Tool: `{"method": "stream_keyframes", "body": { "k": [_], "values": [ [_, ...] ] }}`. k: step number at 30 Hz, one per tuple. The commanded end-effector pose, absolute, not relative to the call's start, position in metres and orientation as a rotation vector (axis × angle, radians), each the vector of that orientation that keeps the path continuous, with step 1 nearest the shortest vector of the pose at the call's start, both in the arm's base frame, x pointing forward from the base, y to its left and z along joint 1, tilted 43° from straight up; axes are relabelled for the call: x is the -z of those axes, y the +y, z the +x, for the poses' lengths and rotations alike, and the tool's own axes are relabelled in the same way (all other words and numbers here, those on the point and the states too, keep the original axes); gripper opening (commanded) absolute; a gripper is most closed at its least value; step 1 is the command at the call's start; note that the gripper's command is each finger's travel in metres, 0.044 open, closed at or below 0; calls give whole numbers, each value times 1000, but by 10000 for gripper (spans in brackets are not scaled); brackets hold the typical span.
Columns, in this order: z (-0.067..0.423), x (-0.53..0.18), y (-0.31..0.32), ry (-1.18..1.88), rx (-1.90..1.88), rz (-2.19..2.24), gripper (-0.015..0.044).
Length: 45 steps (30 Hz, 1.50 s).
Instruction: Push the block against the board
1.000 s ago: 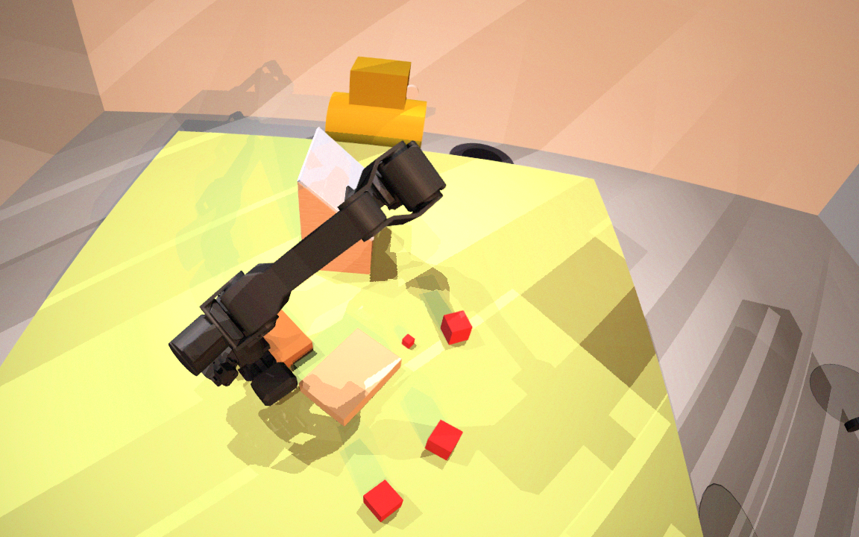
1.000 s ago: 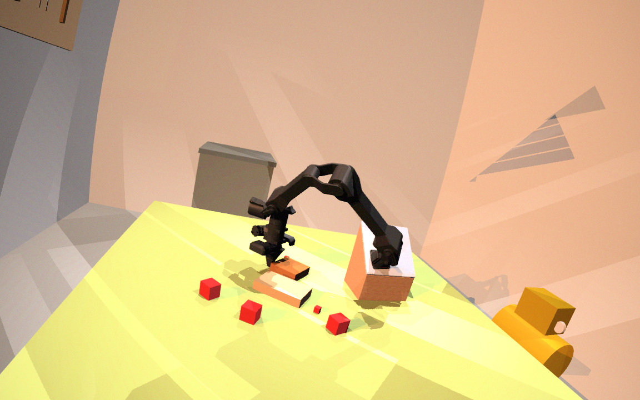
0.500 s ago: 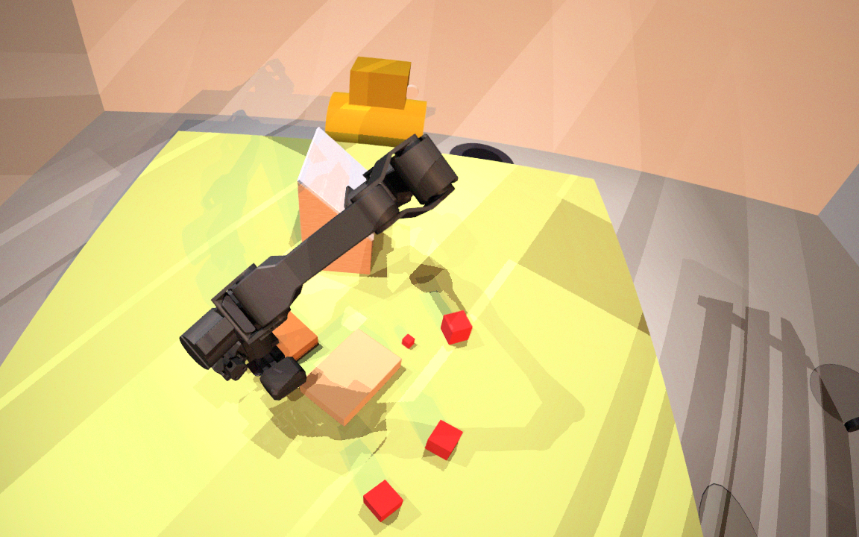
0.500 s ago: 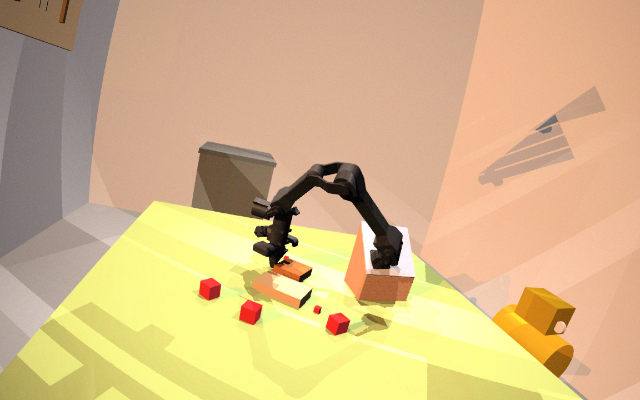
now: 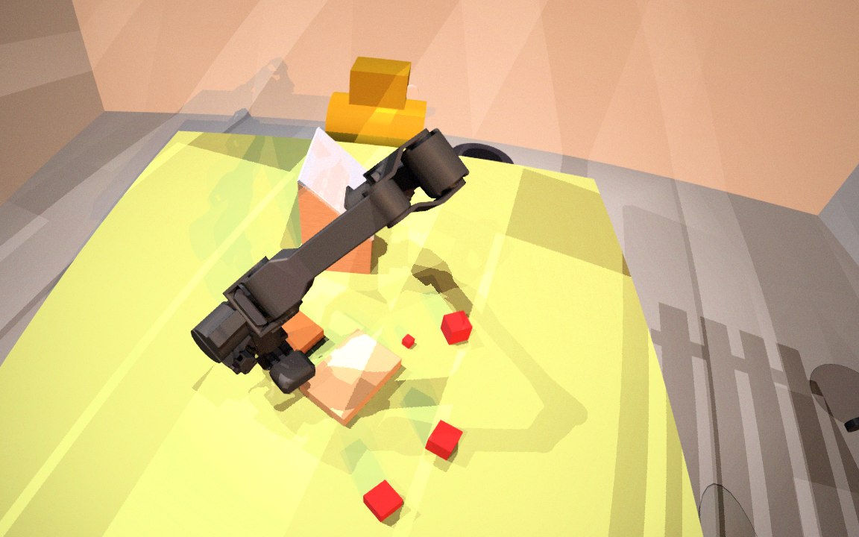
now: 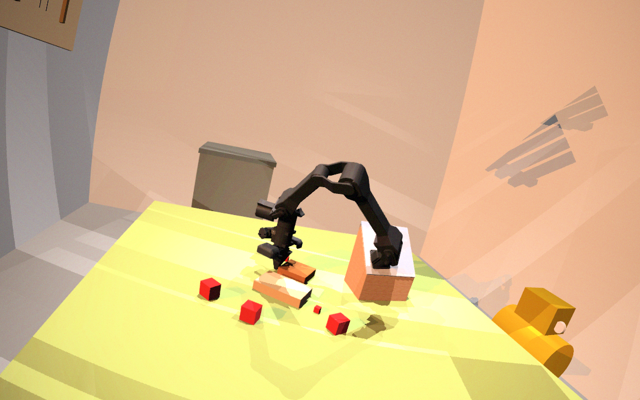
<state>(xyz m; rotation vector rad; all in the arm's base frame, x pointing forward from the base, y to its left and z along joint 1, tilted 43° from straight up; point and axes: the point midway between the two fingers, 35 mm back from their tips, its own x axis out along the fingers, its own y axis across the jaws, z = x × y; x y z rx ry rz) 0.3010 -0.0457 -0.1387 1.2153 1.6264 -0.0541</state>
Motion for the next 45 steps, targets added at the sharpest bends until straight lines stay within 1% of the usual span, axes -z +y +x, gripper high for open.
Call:
{"method": "stream_keyframes", "body": {
  "k": [1,7,38,40,43,45],
  "values": [
    [294,137,-40,1640,56,1225,0],
    [295,137,-40,1640,56,1225,0],
    [330,159,-67,1637,56,1223,0],
    [327,148,-72,1637,58,1226,0],
    [324,118,-100,1637,59,1221,0],
    [323,116,-102,1637,59,1221,0]
  ]
}}
